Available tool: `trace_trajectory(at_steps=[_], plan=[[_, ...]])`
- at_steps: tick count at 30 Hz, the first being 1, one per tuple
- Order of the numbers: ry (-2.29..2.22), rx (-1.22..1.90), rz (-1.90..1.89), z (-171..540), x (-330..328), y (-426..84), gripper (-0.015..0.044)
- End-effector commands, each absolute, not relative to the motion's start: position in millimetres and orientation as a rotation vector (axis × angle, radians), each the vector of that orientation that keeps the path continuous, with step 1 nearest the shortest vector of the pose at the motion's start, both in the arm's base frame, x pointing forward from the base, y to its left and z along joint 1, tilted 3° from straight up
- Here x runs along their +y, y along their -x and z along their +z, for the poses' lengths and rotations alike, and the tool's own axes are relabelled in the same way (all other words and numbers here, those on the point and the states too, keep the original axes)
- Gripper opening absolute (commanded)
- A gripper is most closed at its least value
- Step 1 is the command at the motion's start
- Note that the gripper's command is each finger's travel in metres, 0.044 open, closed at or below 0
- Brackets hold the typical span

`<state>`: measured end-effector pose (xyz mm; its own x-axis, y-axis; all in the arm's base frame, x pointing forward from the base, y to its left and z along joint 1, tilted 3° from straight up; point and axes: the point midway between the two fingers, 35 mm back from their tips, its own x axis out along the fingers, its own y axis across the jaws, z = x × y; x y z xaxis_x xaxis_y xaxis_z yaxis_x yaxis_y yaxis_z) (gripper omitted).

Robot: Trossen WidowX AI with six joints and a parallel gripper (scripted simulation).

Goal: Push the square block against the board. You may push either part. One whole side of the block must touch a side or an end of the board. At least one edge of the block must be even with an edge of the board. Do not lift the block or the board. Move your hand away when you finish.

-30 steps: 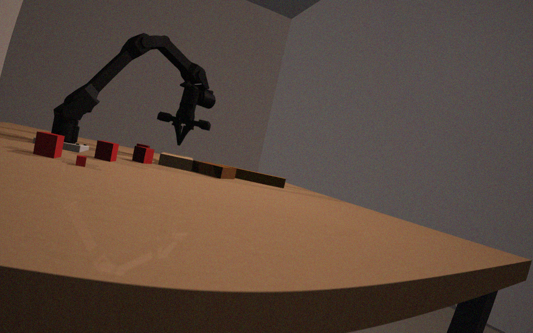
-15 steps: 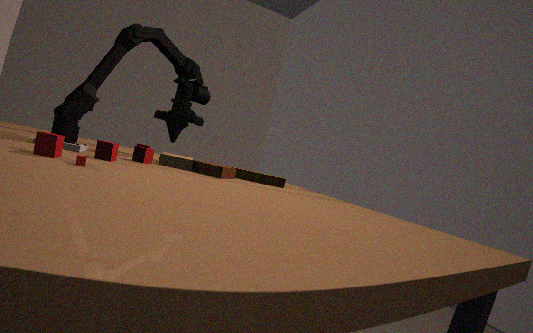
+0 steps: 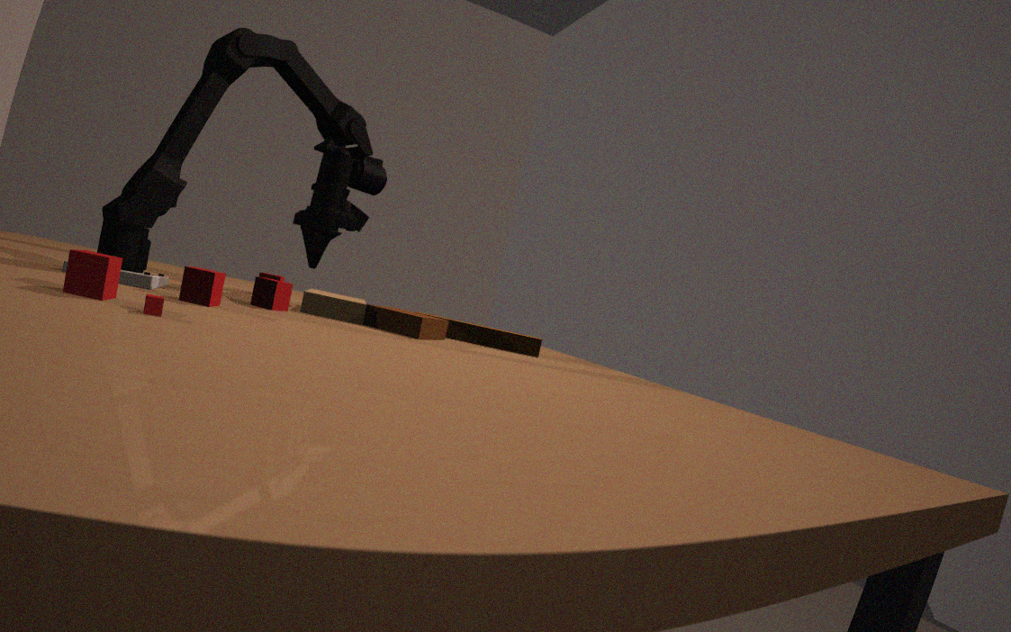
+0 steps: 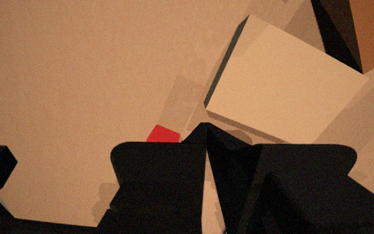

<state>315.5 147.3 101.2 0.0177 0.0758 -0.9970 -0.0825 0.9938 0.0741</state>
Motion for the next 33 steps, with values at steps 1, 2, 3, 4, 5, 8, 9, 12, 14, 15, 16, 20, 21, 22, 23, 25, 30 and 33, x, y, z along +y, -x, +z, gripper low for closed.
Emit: trace_trajectory(at_steps=[1,2,3,4,5,8,9,12,14,15,16,20,21,22,23,25,30,33], plan=[[-0.11,1.561,-0.003,97,141,-304,0.0],[-0.137,1.562,-0.03,96,140,-302,0.0],[-0.164,1.562,-0.057,96,138,-299,0.0],[-0.191,1.562,-0.084,95,137,-297,0.0],[-0.218,1.561,-0.111,94,136,-295,0.0],[-0.28,1.559,-0.173,93,133,-289,0.0],[-0.285,1.559,-0.178,93,133,-289,0.0],[-0.285,1.559,-0.178,93,133,-289,0.0],[-0.285,1.559,-0.178,93,133,-289,0.0],[-0.285,1.559,-0.178,93,133,-289,0.0],[-0.285,1.559,-0.178,90,133,-289,0.0],[-0.285,1.559,-0.178,41,137,-289,0.0],[-0.285,1.559,-0.178,38,137,-289,0.0],[-0.285,1.559,-0.178,38,137,-289,0.0],[-0.285,1.559,-0.178,38,137,-289,0.0],[-0.285,1.559,-0.178,38,137,-289,0.0],[-0.285,1.559,-0.178,38,136,-293,0.0],[-0.285,1.558,-0.178,39,135,-298,0.0]])
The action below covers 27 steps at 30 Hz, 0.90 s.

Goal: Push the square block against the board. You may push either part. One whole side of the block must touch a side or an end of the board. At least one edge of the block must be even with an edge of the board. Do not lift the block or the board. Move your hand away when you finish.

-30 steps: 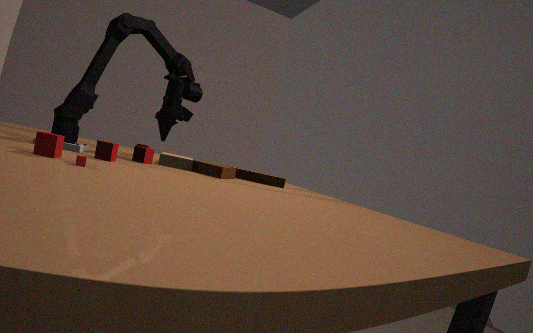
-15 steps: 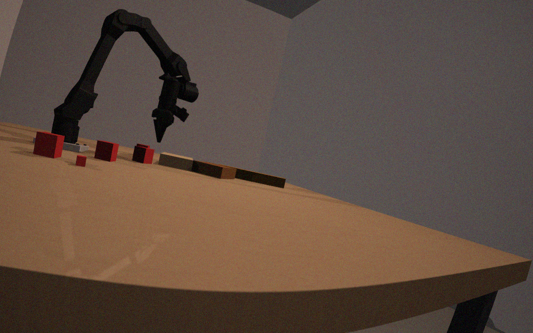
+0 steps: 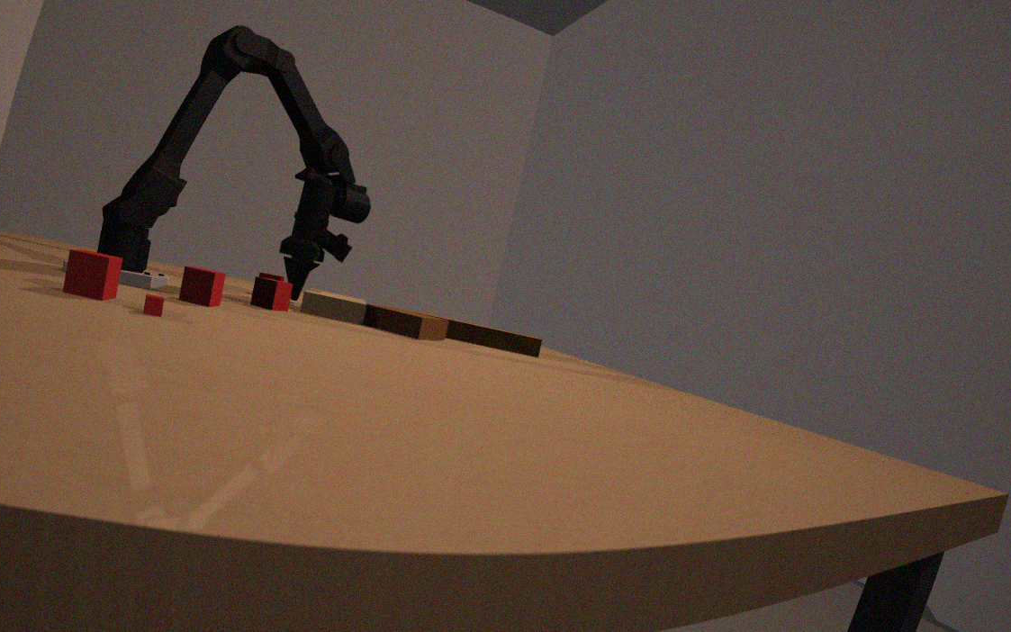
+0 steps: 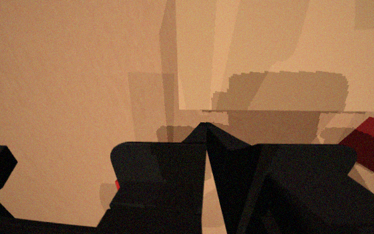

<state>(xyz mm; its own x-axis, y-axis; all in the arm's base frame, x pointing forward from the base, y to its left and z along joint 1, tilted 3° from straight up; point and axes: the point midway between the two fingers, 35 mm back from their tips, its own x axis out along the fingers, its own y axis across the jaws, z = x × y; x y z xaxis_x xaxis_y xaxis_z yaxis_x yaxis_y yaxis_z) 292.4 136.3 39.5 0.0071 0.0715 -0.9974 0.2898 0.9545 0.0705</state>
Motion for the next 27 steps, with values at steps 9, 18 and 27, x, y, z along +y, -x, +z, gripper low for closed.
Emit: trace_trajectory(at_steps=[9,18,27], plan=[[-0.285,1.557,-0.178,39,132,-312,0.0],[-0.284,1.556,-0.178,40,128,-327,0.0],[-0.284,1.554,-0.178,40,123,-341,0.0]])
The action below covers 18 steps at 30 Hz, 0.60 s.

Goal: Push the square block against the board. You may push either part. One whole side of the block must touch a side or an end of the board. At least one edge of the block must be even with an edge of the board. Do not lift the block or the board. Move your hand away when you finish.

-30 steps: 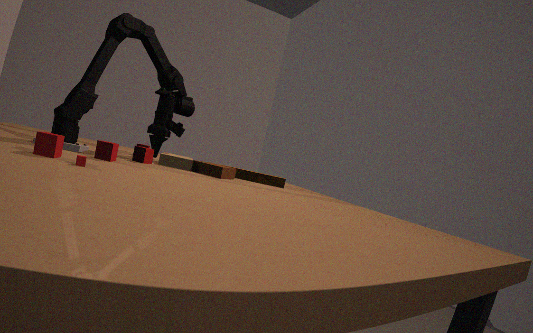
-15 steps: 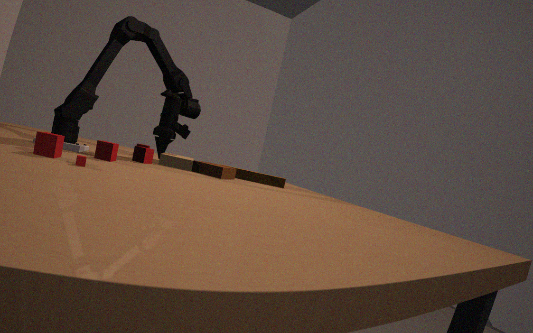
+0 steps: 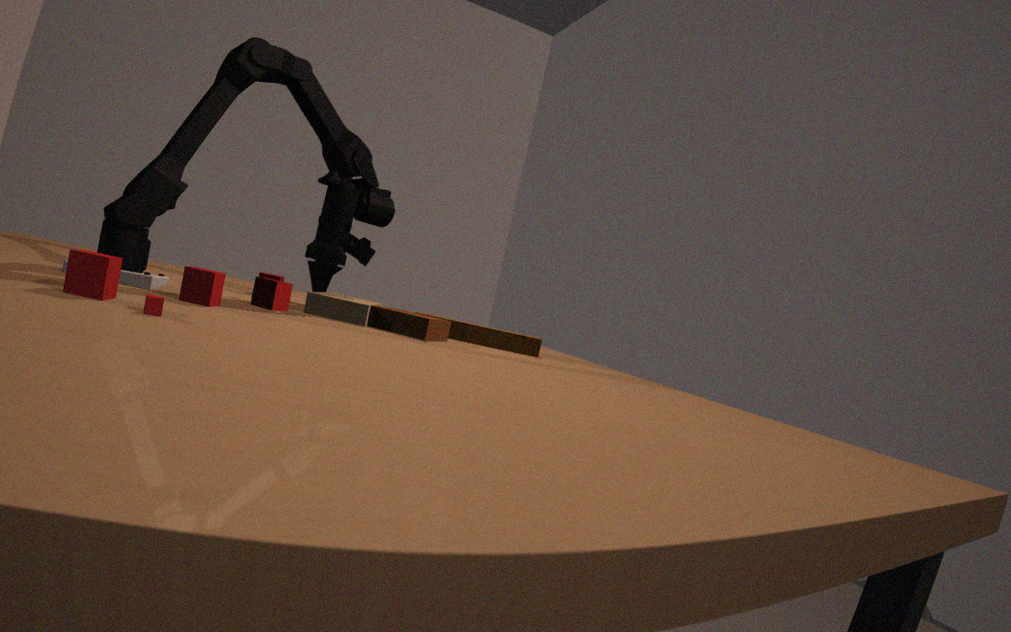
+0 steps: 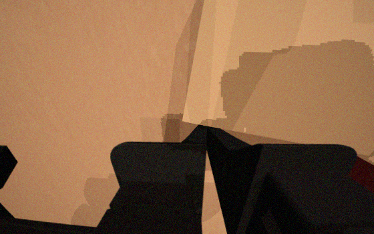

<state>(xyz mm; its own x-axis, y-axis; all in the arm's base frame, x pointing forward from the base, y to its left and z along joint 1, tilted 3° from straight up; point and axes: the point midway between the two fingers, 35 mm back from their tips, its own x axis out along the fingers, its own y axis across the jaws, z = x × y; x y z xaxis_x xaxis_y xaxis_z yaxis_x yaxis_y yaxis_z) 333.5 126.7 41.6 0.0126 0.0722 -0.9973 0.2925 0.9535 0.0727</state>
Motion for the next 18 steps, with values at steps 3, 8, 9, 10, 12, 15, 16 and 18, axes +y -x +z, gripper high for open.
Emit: trace_trajectory(at_steps=[3,8,9,10,12,15,16,18], plan=[[-0.284,1.554,-0.178,40,121,-345,0.0],[-0.284,1.553,-0.178,40,118,-353,0.0],[-0.284,1.553,-0.178,40,117,-354,0.0],[-0.283,1.553,-0.178,40,116,-356,0.0],[-0.283,1.553,-0.178,40,115,-359,0.0],[-0.283,1.552,-0.179,40,113,-363,0.0],[-0.283,1.552,-0.179,40,112,-364,0.0],[-0.283,1.552,-0.179,40,110,-367,0.0]])
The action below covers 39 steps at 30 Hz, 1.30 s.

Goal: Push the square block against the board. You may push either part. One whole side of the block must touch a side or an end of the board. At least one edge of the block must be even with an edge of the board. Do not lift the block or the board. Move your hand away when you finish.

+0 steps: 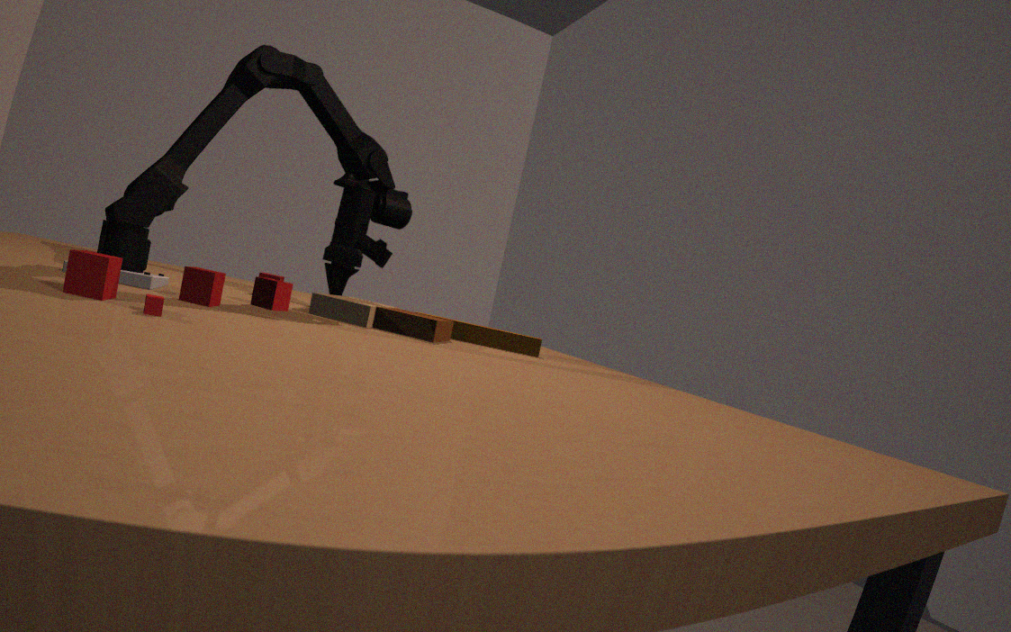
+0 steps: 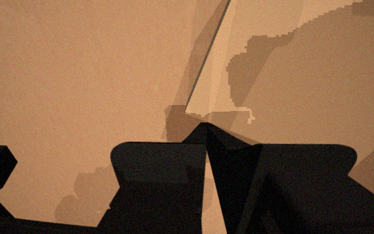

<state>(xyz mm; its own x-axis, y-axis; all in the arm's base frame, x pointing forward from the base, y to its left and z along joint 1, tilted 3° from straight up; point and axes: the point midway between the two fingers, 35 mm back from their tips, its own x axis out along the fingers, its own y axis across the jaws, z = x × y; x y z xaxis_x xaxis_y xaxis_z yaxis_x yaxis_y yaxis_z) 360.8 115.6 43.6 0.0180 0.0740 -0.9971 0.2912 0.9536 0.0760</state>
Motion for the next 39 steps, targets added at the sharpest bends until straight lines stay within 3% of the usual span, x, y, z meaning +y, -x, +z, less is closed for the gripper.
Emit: trace_trajectory(at_steps=[1,21,39], plan=[[-0.283,1.552,-0.179,40,109,-369,0.0],[-0.282,1.549,-0.18,40,91,-396,0.0],[-0.283,1.551,-0.179,40,102,-374,0.0]])
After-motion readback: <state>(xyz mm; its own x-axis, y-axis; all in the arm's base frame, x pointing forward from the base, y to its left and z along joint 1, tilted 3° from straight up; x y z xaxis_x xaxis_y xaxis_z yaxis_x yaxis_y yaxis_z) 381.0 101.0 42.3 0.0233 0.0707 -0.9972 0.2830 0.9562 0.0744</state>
